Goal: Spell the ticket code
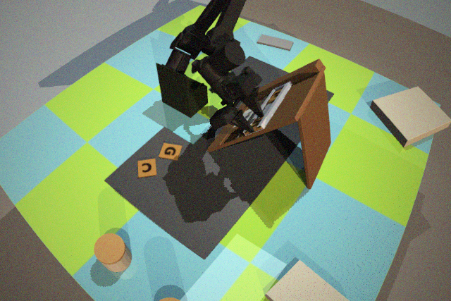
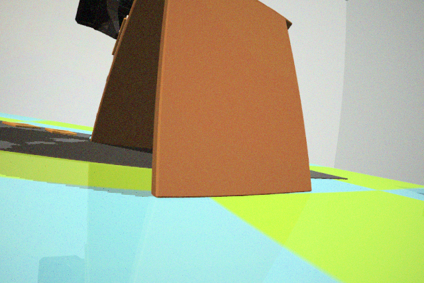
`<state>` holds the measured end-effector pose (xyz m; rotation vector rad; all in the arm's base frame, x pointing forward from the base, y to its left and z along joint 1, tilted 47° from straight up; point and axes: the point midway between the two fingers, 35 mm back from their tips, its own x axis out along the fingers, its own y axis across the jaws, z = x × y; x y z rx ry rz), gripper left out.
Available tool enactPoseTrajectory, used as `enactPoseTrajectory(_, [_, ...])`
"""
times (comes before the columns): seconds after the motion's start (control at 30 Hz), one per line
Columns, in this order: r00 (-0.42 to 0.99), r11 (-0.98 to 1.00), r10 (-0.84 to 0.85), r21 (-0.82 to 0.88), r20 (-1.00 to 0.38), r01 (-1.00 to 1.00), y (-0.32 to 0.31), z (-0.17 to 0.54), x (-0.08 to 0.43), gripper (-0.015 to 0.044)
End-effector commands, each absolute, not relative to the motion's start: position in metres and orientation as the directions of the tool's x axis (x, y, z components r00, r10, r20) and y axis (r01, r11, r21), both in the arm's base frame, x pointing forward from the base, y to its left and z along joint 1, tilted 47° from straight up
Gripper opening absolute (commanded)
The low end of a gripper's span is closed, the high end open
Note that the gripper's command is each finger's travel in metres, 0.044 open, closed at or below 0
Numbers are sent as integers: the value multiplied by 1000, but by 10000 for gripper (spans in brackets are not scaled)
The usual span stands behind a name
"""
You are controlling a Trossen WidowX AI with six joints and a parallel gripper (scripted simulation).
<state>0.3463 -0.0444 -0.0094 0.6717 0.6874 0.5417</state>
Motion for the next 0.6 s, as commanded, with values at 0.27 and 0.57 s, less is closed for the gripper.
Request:
enactPoseTrajectory(0.27, [654,664,645,714,-395,-224,-39,-6,343,0])
enactPoseTrajectory(0.57, [654,664,645,714,-395,-224,-35,-2,341,0])
